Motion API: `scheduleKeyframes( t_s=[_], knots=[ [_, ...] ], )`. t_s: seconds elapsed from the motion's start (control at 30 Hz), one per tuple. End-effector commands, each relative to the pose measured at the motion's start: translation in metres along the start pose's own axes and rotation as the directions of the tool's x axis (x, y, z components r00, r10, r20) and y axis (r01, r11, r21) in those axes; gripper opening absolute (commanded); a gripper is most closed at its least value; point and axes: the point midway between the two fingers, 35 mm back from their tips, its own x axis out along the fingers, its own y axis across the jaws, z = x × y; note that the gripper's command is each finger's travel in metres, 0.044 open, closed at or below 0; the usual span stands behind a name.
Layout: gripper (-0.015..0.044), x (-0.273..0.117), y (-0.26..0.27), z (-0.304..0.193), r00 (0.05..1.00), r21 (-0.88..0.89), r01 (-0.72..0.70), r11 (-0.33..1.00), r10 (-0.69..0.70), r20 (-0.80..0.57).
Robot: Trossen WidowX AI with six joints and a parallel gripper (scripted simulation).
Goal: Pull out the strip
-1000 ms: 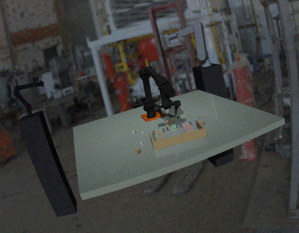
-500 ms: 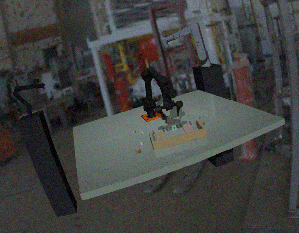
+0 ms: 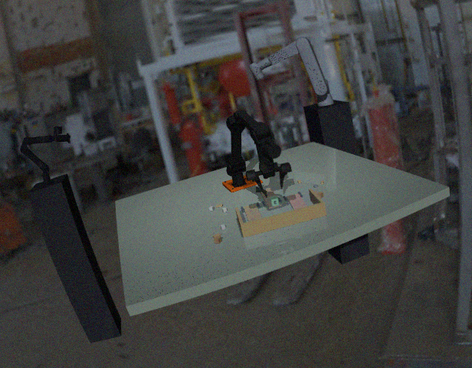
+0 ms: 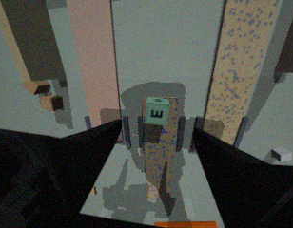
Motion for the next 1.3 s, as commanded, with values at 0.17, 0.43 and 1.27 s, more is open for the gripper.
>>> scheduleKeyframes(
  t_s=[0.17, 0.43, 1.27],
  knots=[
    [0.025, 0.016, 0.001, 0.002, 1.0, -0.002, -0.003, 1.0, 0.003, -0.008],
    [0.025, 0.029, 0.001, 0.003, 1.0, -0.002, -0.003, 1.0, 0.003, -0.008],
    [0.0197, 0.053, 0.0, 0.002, 1.0, 0.0, 0.0, 1.0, 0.0, -0.002]
  ],
)
